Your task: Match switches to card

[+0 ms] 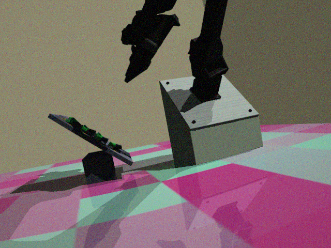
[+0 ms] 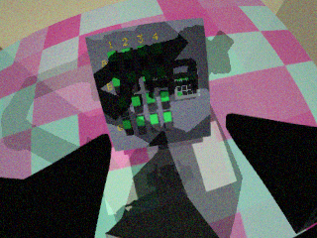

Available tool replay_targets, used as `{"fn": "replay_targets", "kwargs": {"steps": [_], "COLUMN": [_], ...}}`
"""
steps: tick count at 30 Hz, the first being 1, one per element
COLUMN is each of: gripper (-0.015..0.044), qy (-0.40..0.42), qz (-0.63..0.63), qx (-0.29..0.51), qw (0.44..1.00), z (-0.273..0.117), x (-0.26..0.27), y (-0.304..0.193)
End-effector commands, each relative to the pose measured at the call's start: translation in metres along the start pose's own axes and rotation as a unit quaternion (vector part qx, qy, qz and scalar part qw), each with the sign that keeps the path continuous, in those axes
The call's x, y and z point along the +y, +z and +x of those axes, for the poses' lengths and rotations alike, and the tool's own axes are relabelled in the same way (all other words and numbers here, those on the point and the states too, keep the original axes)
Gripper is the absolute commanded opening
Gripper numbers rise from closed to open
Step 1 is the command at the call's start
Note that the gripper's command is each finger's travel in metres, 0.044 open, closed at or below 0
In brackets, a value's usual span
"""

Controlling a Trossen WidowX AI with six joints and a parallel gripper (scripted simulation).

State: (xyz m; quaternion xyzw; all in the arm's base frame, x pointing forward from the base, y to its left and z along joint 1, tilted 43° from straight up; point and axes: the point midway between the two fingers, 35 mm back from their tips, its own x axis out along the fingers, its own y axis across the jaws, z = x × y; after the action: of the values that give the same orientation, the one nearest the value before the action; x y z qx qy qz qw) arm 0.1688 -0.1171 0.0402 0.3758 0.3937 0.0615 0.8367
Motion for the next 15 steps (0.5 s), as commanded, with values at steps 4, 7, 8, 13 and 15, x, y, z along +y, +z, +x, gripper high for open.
{"fn": "replay_targets", "kwargs": {"steps": [4, 7, 8, 13, 15], "gripper": [0.0295, 0.0216, 0.0190, 0.0059, 0.0006], "qy": [-0.013, -0.024, -0.025, -0.014, -0.004], "qz": [-0.002, -0.005, -0.006, -0.007, -0.006], "qx": [0.016, 0.023, 0.023, 0.012, 0.007], "qw": [1.000, 0.999, 0.999, 1.000, 1.000], "z": [0.019, 0.043, 0.051, 0.090, 0.100], "x": [0.003, 0.011, 0.016, 0.052, 0.065], "y": [0.009, 0.021, 0.025, 0.043, 0.046]}}
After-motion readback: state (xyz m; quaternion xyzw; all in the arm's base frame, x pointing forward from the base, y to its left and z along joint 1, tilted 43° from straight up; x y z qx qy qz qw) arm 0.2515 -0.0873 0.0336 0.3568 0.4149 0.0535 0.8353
